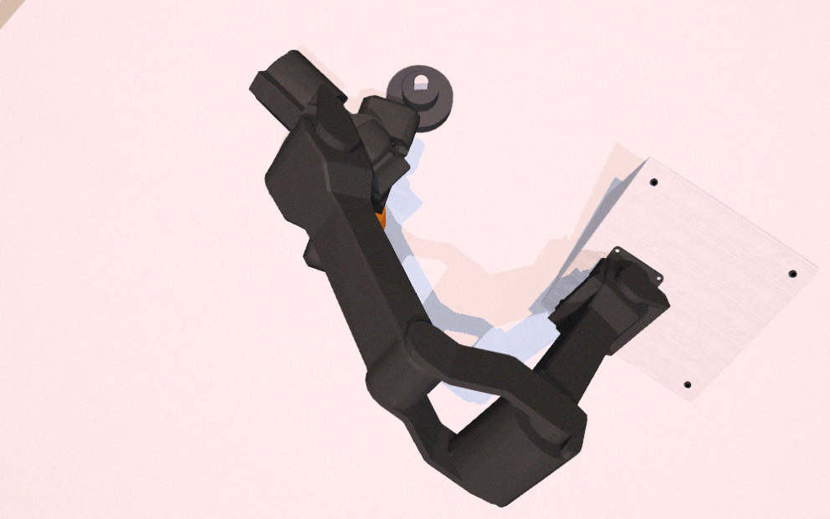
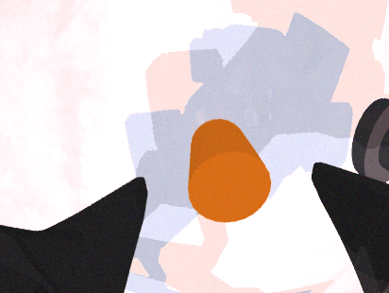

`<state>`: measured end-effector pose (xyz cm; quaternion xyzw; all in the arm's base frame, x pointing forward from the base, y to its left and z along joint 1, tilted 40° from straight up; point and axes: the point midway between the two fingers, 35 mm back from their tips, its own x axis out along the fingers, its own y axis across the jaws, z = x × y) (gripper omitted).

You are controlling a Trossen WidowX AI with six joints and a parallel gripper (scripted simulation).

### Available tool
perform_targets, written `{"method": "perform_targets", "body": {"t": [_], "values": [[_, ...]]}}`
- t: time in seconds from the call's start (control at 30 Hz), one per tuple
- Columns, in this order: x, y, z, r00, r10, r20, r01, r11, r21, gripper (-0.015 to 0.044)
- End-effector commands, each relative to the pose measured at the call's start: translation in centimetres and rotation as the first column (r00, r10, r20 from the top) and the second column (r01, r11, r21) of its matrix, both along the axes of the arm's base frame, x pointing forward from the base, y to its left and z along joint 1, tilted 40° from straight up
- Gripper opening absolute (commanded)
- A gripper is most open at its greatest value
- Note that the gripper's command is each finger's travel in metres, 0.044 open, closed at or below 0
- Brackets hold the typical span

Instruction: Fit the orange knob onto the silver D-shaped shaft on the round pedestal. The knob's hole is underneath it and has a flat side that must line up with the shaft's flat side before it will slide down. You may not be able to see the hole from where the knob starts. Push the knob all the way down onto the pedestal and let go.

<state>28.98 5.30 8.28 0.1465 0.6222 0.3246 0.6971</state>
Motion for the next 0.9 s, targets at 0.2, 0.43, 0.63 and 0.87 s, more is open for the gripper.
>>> {"method": "perform_targets", "body": {"t": [0.2, 0.43, 0.63, 0.87], "values": [[-0.1, 1.2, -1.3, 1.000, -0.002, -0.007, 0.002, 1.000, 0.006, 0.0440], [-0.1, 1.9, -2.2, 1.000, -0.002, -0.007, 0.002, 1.000, 0.007, 0.0440], [-0.2, 2.6, -2.9, 1.000, -0.002, -0.007, 0.002, 1.000, 0.009, 0.0440], [-0.3, 3.0, -3.4, 1.000, -0.002, -0.007, 0.002, 1.000, 0.010, 0.0414]]}}
